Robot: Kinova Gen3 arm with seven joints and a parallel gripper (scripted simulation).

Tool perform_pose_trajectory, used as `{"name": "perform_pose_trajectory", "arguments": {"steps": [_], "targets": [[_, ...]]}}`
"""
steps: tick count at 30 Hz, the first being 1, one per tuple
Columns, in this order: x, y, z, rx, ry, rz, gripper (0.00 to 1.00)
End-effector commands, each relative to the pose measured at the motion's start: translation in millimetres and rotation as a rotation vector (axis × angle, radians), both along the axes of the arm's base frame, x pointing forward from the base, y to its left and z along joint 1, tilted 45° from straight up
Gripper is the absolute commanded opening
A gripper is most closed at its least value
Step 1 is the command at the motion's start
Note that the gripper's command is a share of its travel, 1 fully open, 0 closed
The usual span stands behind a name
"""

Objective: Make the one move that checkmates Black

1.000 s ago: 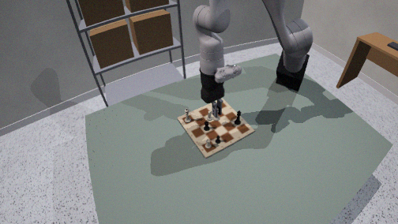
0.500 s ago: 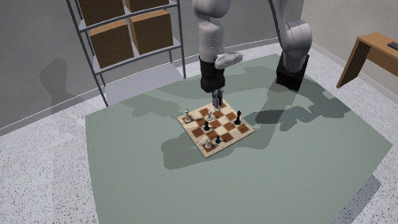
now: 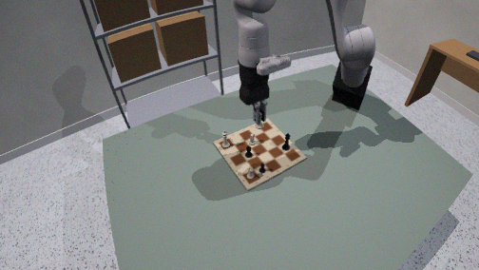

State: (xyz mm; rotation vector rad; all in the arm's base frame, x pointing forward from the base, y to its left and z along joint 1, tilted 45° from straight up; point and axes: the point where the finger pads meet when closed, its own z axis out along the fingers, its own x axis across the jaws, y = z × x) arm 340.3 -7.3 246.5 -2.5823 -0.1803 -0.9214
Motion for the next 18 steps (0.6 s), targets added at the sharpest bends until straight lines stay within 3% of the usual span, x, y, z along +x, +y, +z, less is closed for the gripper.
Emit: {"name": "perform_pose_trajectory", "arguments": {"steps": [1, 11, 14, 18], "targets": [[0.2, -1.6, 0.7, 0.002, -0.002, -0.005, 0.0], [-1.8, 0.8, 0.2, -0.017, -0.013, 0.019, 0.0], [-11.0, 11.3, -2.0, -0.105, -0.072, 0.133, 0.0], [-28.9, 28.2, -7.0, -0.297, -0.204, 0.368, 0.0]]}}
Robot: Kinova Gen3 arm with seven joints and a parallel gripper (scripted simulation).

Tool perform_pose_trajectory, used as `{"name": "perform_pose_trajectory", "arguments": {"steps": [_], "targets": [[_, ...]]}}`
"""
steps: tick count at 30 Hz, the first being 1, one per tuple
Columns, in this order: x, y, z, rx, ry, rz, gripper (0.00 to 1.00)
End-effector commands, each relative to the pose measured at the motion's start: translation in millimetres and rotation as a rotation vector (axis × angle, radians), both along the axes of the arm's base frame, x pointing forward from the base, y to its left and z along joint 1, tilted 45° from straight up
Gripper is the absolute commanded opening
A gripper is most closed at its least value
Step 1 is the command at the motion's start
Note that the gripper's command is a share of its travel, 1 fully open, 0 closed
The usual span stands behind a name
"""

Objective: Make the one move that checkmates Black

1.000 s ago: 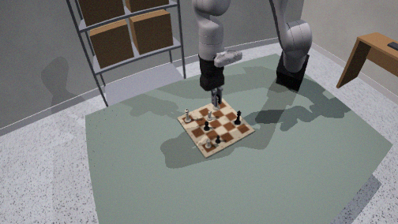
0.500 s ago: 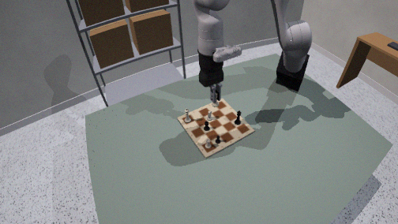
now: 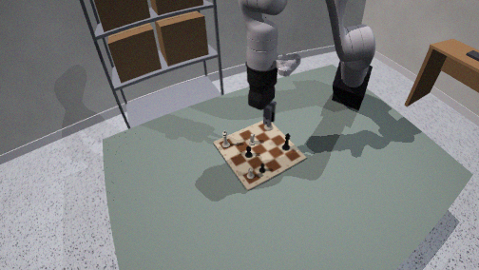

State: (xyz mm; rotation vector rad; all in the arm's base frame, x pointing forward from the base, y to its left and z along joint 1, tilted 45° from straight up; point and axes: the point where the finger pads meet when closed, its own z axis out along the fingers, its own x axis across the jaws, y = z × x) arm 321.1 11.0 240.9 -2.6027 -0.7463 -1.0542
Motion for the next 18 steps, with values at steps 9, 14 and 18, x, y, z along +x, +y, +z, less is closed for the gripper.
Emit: {"name": "perform_pose_trajectory", "arguments": {"steps": [9, 14, 18], "targets": [[-21.4, 18.9, -5.1, -0.2, -0.149, 0.258, 0.0], [-21.4, 18.9, -5.1, -0.2, -0.149, 0.258, 0.0], [-21.4, 18.9, -5.1, -0.2, -0.149, 0.258, 0.0]]}}
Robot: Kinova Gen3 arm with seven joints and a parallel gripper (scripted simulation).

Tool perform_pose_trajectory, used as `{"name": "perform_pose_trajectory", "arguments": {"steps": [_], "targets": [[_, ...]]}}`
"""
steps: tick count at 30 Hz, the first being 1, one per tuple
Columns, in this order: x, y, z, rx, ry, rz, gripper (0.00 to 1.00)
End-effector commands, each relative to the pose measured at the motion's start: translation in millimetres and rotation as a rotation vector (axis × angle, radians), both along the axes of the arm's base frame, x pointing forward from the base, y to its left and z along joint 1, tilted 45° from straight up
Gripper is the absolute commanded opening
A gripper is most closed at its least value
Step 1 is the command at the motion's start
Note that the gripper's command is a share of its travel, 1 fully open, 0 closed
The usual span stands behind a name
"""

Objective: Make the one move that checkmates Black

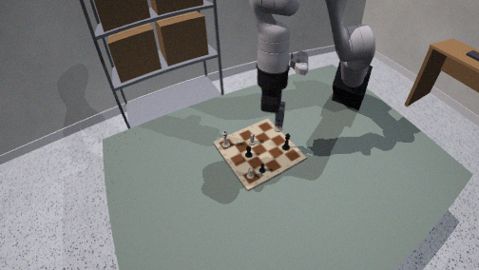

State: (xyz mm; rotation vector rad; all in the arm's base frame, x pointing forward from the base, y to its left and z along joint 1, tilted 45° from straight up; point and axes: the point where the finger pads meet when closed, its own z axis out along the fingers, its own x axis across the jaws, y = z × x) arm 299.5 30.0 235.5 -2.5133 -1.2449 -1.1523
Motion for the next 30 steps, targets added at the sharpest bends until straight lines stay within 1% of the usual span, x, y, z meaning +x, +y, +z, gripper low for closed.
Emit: {"name": "perform_pose_trajectory", "arguments": {"steps": [1, 19, 30], "targets": [[0.1, -0.2, 0.3, 0.0, -0.001, -0.001, 0.0], [4.3, 2.6, -4.7, 0.0, -0.001, -0.001, 0.0], [15.6, 10.5, -18.4, 0.0, -0.001, -0.001, 0.0]]}}
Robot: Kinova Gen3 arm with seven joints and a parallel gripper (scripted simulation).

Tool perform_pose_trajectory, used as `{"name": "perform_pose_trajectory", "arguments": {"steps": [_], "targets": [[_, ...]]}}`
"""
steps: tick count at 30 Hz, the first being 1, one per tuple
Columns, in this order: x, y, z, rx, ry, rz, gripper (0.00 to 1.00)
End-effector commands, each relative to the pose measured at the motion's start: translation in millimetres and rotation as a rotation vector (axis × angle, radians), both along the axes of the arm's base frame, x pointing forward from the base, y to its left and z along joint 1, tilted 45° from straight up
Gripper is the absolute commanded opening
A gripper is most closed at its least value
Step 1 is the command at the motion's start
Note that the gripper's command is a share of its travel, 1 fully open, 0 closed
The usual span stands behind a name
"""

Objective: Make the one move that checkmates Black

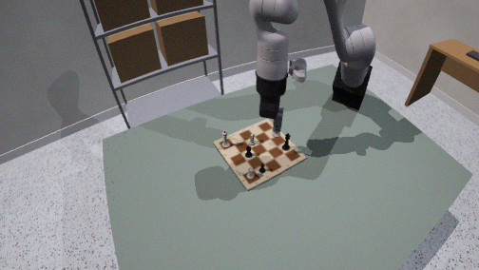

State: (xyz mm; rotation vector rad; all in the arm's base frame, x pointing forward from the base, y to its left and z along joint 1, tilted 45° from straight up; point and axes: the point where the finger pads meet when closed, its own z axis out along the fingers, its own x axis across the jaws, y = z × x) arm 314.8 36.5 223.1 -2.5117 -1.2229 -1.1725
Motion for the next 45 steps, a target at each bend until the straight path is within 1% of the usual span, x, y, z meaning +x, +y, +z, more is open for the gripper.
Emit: {"name": "perform_pose_trajectory", "arguments": {"steps": [1, 8, 21, 35, 45], "targets": [[1.6, 4.9, -7.4, -0.013, 0.009, 0.011, 0.0], [10.0, 10.7, -17.6, -0.03, 0.029, 0.019, 0.0], [27.1, 22.5, -38.2, -0.011, 0.034, 0.027, 0.0], [36.9, 29.3, -50.0, -0.011, 0.034, 0.027, 0.0], [39.9, 31.4, -53.7, -0.01, 0.034, 0.027, 0.0]]}}
